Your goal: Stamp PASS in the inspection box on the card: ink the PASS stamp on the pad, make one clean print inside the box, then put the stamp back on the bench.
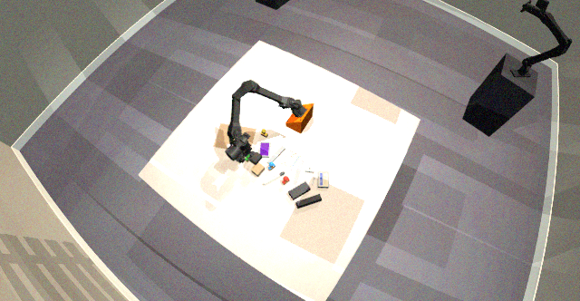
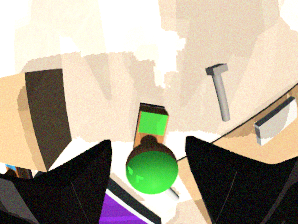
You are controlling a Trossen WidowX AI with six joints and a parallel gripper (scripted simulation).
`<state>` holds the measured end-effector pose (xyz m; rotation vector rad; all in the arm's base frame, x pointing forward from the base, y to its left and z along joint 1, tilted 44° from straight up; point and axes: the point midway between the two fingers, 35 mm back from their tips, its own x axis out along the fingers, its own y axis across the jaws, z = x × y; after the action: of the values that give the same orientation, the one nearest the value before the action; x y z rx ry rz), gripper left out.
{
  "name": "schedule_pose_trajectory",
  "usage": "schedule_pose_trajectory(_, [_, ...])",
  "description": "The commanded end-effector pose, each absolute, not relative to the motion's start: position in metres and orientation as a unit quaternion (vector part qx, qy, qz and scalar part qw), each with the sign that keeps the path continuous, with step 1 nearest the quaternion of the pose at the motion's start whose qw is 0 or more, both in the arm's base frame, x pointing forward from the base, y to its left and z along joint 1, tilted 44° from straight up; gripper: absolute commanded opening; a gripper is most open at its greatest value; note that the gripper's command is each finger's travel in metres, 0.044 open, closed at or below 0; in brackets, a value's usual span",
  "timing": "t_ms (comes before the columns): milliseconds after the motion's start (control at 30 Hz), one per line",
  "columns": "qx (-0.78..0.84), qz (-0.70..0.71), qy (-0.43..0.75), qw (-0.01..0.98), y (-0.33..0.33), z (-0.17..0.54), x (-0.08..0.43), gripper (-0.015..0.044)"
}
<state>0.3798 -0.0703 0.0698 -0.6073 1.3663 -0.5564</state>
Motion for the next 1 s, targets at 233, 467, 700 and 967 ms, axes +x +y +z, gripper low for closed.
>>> schedule_pose_trajectory(233, [-0.273, -0.247, 0.612, 0.699, 0.01, 0.152, 0.366, 0.0251])
schedule_pose_trajectory(467, [-0.273, -0.247, 0.612, 0.699, 0.01, 0.152, 0.366, 0.0251])
schedule_pose_trajectory(700, [-0.273, -0.247, 0.612, 0.699, 0.01, 0.152, 0.366, 0.0251])
schedule_pose_trajectory(967, [-0.275, -0.247, 0.612, 0.699, 0.01, 0.152, 0.367, 0.0251])
